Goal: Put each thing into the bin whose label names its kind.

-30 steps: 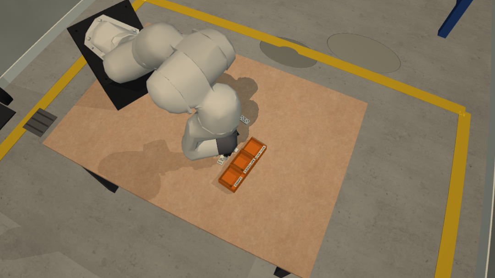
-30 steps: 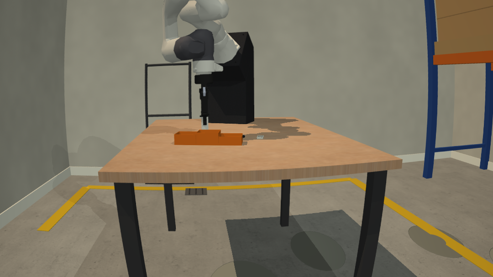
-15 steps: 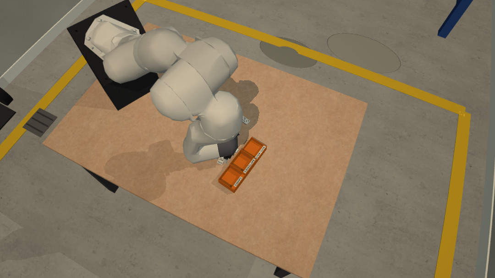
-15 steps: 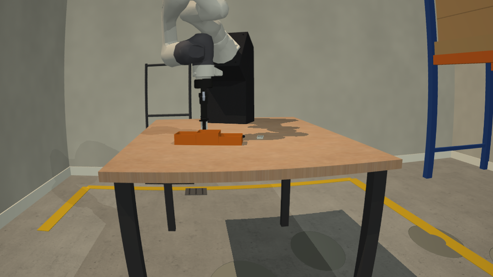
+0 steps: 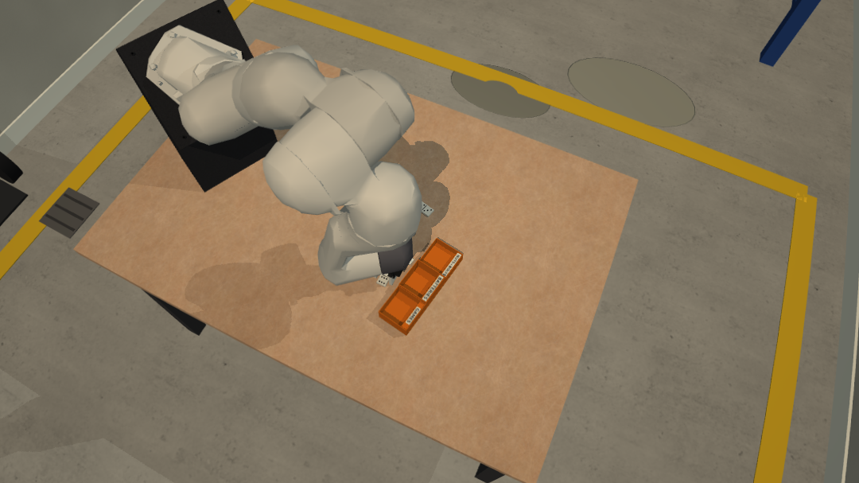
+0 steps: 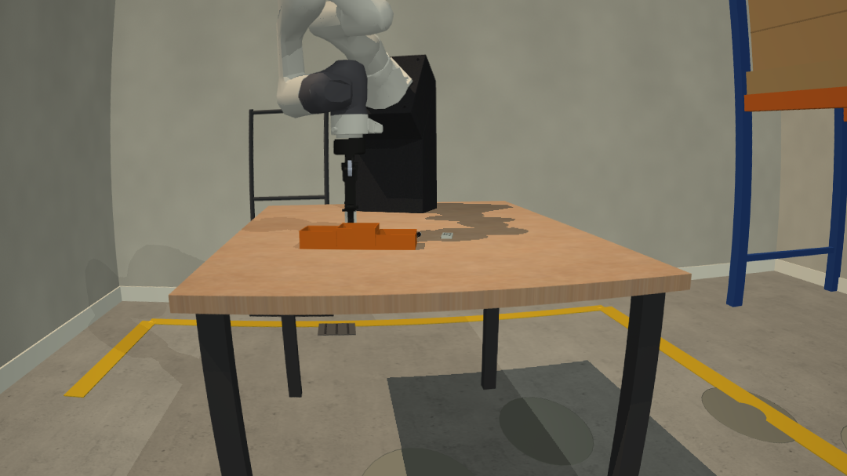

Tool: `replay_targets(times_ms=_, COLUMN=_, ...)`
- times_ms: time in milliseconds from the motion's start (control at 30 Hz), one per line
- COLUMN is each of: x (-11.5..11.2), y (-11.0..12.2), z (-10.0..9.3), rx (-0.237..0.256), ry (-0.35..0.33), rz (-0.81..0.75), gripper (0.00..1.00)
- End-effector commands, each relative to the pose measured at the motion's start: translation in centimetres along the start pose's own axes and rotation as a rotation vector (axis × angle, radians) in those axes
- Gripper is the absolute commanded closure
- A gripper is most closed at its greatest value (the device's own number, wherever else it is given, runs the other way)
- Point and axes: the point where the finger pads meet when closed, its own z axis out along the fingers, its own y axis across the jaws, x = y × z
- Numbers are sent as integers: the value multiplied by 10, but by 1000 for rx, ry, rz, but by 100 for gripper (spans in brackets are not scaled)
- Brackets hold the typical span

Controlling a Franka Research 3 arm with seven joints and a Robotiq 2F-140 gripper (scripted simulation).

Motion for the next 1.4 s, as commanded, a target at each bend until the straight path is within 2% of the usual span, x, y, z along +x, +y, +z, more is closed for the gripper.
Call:
replay_targets(times_ms=0, x=0, y=1, z=1, rx=-4, ry=-2, rz=4, gripper=75)
replay_targets(times_ms=33, x=0, y=1, z=1, rx=-4, ry=-2, rz=4, gripper=75)
replay_targets(times_ms=67, x=0, y=1, z=1, rx=-4, ry=-2, rz=4, gripper=87)
replay_targets(times_ms=1100, x=0, y=1, z=1, rx=-4, ry=-2, rz=4, gripper=87)
replay_targets(times_ms=1367, x=0, y=1, z=-26, rx=-4, ry=-2, rz=4, gripper=87)
